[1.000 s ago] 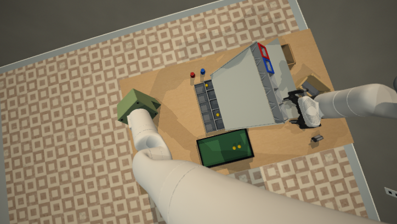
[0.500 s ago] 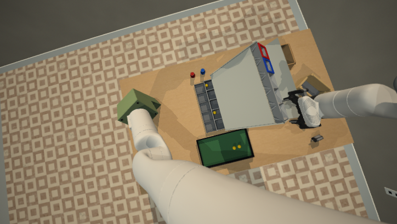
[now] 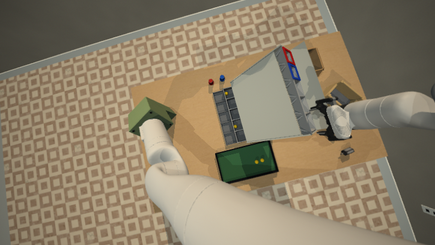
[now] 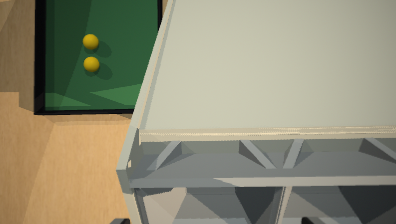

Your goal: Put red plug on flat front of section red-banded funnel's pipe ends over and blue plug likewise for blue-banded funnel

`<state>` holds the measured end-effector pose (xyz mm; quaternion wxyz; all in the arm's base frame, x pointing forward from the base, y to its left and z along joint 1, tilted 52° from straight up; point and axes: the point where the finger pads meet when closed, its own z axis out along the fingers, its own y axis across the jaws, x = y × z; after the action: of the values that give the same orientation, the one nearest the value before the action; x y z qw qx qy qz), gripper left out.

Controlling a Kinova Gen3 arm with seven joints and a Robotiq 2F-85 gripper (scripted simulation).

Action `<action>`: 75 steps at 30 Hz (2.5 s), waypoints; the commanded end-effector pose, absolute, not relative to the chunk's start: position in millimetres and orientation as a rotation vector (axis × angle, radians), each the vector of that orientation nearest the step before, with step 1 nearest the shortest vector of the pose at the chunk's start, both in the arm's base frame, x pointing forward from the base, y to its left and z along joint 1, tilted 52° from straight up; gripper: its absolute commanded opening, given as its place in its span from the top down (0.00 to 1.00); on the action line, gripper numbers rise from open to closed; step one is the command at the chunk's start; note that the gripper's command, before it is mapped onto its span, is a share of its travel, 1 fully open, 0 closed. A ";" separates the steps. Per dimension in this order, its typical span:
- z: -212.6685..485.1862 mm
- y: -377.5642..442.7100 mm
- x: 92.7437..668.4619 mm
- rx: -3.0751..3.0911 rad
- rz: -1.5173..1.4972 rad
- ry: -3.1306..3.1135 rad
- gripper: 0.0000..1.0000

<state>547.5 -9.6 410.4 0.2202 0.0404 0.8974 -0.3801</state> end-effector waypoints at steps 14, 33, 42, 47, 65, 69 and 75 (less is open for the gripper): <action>410.8 -8.7 547.6 0.110 -1.050 2.481 0.00; 399.4 5.5 473.7 0.111 -1.050 2.481 0.00; 374.9 0.4 423.7 0.111 -1.050 2.481 0.00; 365.3 -2.1 401.7 0.111 -1.050 2.481 0.00; 358.0 -4.6 384.9 0.111 -1.051 2.482 0.00; 288.2 7.2 367.8 0.113 -1.053 2.482 0.00; 228.1 17.7 351.8 0.113 -1.053 2.482 0.00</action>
<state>356.4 8.9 283.6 0.2123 0.0423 0.8987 -0.3814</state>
